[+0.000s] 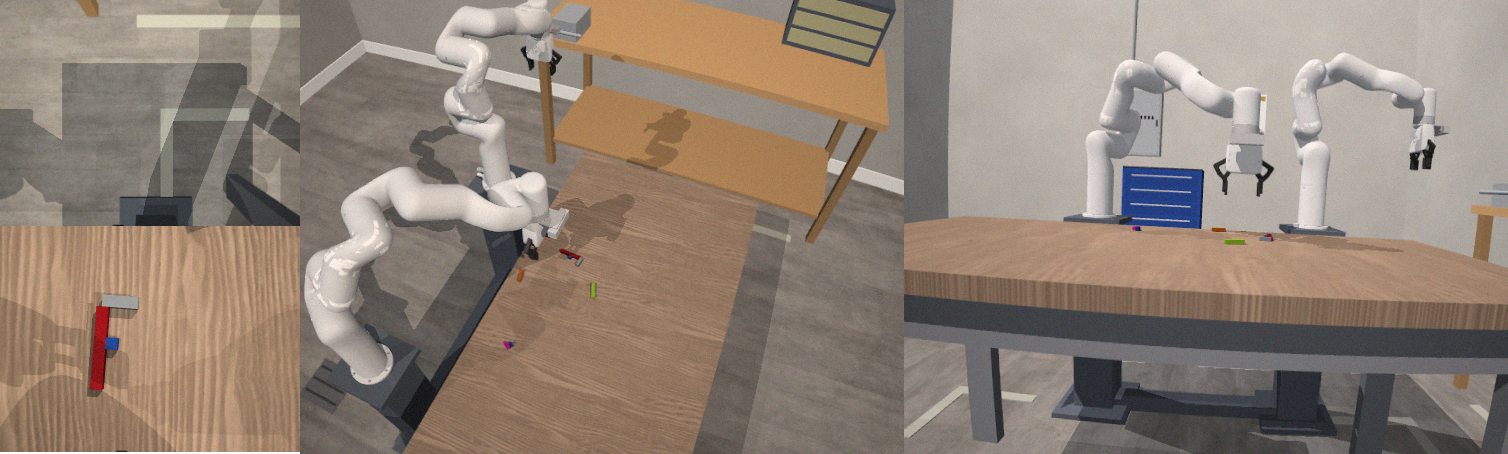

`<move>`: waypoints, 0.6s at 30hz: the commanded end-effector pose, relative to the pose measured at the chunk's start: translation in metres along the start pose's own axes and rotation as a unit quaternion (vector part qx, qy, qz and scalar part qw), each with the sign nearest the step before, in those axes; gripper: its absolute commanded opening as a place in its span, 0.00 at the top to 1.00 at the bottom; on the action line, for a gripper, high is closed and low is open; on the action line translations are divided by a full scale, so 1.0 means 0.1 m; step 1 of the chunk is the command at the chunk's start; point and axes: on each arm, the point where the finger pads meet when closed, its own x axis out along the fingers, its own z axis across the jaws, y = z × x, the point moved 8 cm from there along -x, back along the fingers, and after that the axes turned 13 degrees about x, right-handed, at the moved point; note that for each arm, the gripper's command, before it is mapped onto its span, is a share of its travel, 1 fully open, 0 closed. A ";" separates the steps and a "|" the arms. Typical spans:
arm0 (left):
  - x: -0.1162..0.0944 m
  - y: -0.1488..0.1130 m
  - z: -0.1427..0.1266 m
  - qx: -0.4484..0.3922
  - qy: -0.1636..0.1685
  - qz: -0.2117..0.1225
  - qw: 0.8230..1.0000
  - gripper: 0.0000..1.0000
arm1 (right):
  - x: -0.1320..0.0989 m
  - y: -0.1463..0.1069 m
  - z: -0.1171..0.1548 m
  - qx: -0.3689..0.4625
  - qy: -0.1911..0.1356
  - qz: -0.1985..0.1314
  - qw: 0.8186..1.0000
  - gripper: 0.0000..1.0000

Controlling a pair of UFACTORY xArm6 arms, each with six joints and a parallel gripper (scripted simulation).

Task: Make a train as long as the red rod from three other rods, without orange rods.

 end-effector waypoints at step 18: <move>-0.02 0.01 0.00 0.000 0.001 0.002 1.000 0.00 | 0.00 0.08 0.14 0.068 0.003 0.001 0.998 0.00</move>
